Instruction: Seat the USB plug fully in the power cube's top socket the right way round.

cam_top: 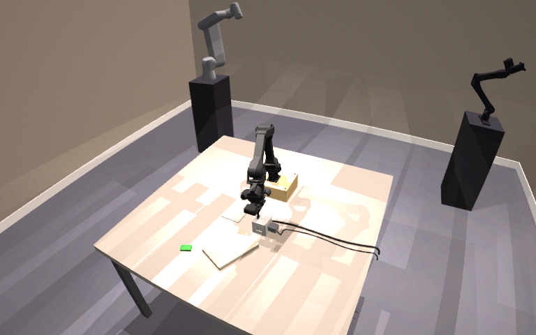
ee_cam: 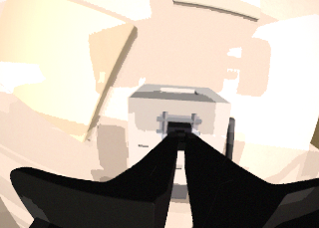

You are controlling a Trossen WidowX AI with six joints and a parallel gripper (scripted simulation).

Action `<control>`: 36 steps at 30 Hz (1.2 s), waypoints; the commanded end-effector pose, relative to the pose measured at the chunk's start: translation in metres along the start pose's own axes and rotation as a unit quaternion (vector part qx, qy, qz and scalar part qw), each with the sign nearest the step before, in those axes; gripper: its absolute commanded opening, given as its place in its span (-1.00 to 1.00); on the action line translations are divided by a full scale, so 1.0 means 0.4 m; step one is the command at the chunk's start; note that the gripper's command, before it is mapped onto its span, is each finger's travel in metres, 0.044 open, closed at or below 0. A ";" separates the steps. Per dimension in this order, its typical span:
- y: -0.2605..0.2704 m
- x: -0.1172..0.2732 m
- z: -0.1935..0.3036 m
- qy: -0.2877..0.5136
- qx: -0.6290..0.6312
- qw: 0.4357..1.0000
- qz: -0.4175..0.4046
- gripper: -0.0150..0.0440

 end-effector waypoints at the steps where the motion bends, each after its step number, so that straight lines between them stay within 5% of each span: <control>1: 0.001 -0.005 0.000 -0.002 -0.001 1.000 0.000 -0.49; 6: 0.001 -0.005 0.000 -0.002 -0.001 1.000 0.000 -0.49; 10: 0.000 0.000 0.000 0.000 0.000 1.000 0.000 -0.17; 36: 0.001 0.020 -0.001 0.000 0.000 1.000 0.000 -0.17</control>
Point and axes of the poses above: the point midway between the two fingers, 35 mm back from their tips, its own x axis back along the fingers, its own y axis across the jaws, z = x × y, the point moved 10 cm from there along x, back along the fingers, and after that the axes turned 12 degrees about -x, right-handed, at the moved point
